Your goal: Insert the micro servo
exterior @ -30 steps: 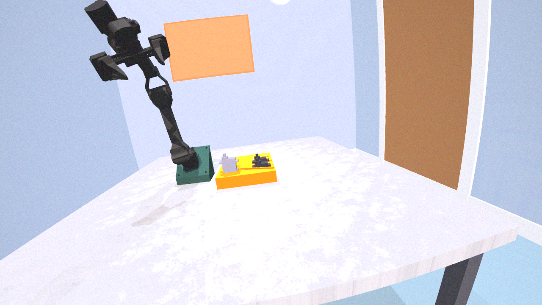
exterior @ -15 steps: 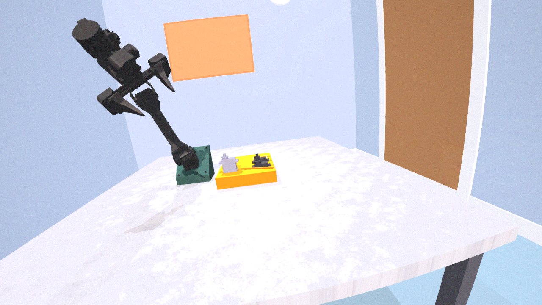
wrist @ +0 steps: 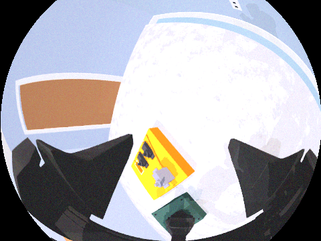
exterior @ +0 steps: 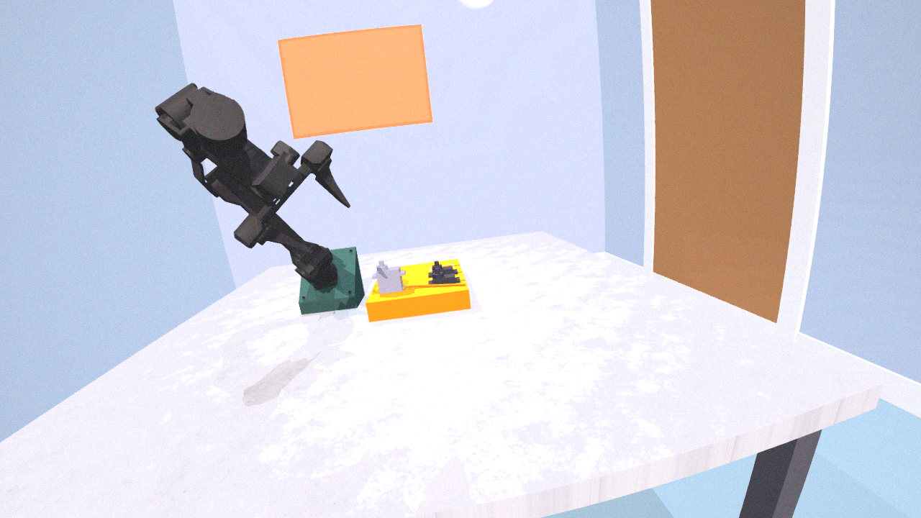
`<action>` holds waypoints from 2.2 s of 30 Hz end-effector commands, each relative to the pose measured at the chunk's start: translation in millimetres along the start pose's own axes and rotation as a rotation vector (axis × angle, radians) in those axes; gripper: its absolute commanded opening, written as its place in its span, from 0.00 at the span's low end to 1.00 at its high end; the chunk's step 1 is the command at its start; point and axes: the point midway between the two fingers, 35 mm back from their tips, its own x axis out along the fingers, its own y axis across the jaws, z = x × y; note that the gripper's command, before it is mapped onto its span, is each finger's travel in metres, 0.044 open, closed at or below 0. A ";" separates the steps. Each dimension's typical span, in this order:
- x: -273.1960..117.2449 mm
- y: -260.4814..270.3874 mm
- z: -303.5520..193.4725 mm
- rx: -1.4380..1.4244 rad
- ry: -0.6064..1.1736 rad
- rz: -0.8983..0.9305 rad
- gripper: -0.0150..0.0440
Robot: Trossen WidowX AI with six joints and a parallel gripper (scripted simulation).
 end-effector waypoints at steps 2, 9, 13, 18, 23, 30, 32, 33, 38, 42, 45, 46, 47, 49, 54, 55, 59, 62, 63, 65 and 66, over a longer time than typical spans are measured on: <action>29.3 6.3 -11.6 -0.011 0.113 0.008 1.00; 72.9 22.2 -37.2 -0.055 0.295 -0.010 1.00; 93.0 33.3 -55.0 -0.097 0.386 -0.030 1.00; 114.7 47.1 -79.1 -0.172 0.488 -0.070 1.00; 132.6 60.2 -104.1 -0.263 0.570 -0.125 1.00; 150.0 75.7 -140.8 -0.417 0.648 -0.219 1.00; 153.6 79.4 -151.3 -0.466 0.661 -0.249 1.00; 155.2 81.1 -156.4 -0.492 0.666 -0.263 1.00; 160.9 88.6 -182.0 -0.624 0.678 -0.333 1.00; 163.5 93.0 -200.7 -0.736 0.664 -0.392 1.00; 164.3 95.5 -213.9 -0.824 0.642 -0.434 1.00; 164.5 96.3 -218.1 -0.854 0.632 -0.447 1.00; 164.5 96.9 -222.2 -0.884 0.621 -0.461 1.00; 164.3 98.1 -230.1 -0.944 0.596 -0.486 1.00; 163.3 98.7 -239.6 -1.019 0.558 -0.515 1.00; 163.3 98.7 -239.6 -1.019 0.558 -0.515 1.00; 170.5 93.0 -241.3 -1.019 0.558 -0.515 1.00; 179.8 84.8 -243.6 -1.019 0.557 -0.515 1.00; 181.7 82.8 -244.1 -1.019 0.557 -0.515 1.00; 182.5 81.9 -244.2 -1.019 0.557 -0.515 1.00; 182.8 81.5 -244.3 -1.019 0.557 -0.515 1.00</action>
